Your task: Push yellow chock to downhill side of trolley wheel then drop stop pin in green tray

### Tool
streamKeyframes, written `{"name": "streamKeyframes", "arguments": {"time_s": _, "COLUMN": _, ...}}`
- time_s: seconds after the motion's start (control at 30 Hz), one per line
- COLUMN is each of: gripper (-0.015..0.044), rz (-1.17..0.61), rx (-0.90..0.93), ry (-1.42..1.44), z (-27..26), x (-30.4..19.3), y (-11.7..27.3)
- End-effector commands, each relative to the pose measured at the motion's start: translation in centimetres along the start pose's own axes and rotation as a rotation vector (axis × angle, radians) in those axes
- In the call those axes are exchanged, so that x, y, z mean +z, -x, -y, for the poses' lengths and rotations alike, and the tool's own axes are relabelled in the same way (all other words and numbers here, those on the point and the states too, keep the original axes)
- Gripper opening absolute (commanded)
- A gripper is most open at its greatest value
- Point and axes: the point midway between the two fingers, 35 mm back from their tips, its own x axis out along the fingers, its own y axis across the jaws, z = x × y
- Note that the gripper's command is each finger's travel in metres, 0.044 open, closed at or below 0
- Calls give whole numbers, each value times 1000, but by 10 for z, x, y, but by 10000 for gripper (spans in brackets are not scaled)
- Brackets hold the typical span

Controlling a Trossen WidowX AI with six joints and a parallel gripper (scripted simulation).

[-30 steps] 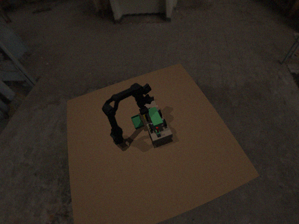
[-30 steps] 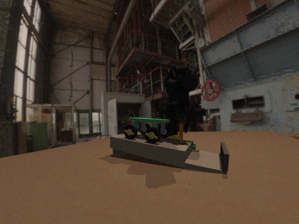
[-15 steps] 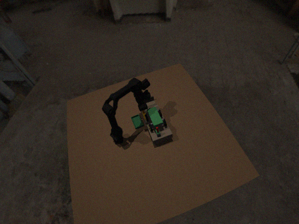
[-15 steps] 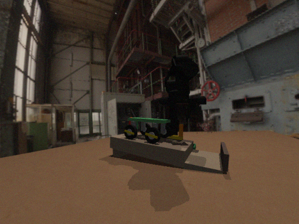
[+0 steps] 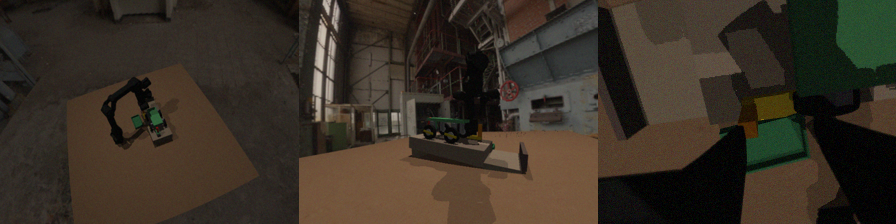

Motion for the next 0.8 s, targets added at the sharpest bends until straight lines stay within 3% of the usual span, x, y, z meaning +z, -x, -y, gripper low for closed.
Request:
{"name": "streamKeyframes", "arguments": {"time_s": 0.0, "gripper": 190, "rz": 15, "rx": -16, "ry": 86, "z": 14, "x": 8, "y": 2}}
{"name": "streamKeyframes", "arguments": {"time_s": 0.77, "gripper": 190, "rz": -60, "rx": -120, "ry": 930, "z": 114, "x": 34, "y": 7}}
